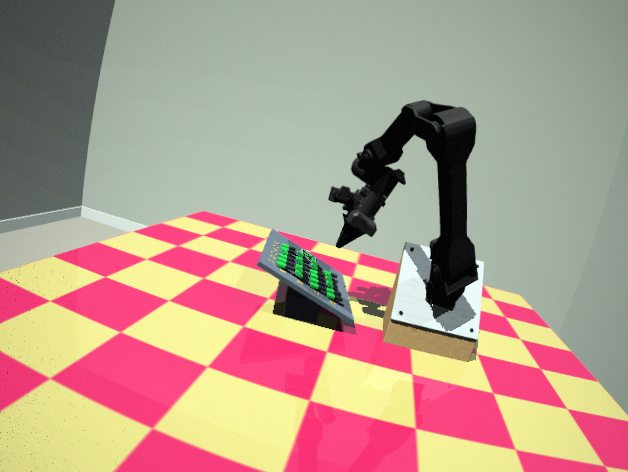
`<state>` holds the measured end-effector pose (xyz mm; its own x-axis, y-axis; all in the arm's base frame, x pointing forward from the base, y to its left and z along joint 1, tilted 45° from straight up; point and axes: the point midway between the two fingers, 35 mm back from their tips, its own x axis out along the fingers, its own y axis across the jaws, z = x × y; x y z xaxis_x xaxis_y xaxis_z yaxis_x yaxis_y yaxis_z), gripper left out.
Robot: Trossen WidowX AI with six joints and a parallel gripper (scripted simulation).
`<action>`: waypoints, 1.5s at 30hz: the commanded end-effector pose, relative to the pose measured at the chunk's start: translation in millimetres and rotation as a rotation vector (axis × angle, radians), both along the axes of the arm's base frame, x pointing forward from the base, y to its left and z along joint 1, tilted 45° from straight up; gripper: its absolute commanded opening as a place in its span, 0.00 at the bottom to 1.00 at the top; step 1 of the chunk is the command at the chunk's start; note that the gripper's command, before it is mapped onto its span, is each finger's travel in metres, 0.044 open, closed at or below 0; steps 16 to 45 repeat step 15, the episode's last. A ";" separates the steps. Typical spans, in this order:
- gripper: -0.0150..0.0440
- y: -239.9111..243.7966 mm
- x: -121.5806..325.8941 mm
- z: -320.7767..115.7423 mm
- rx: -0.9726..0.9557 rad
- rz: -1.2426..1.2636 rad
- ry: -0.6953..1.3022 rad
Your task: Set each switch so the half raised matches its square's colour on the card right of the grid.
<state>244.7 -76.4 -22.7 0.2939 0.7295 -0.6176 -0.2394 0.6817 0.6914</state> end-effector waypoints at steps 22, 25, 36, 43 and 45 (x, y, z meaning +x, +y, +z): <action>0.25 27.6 13.8 44.3 0.004 0.009 -0.014; 0.25 27.6 13.8 44.3 0.004 0.009 -0.014; 0.25 27.6 13.8 44.3 0.004 0.009 -0.014; 0.25 27.6 13.8 44.3 0.004 0.009 -0.014; 0.25 27.6 13.8 44.3 0.004 0.009 -0.014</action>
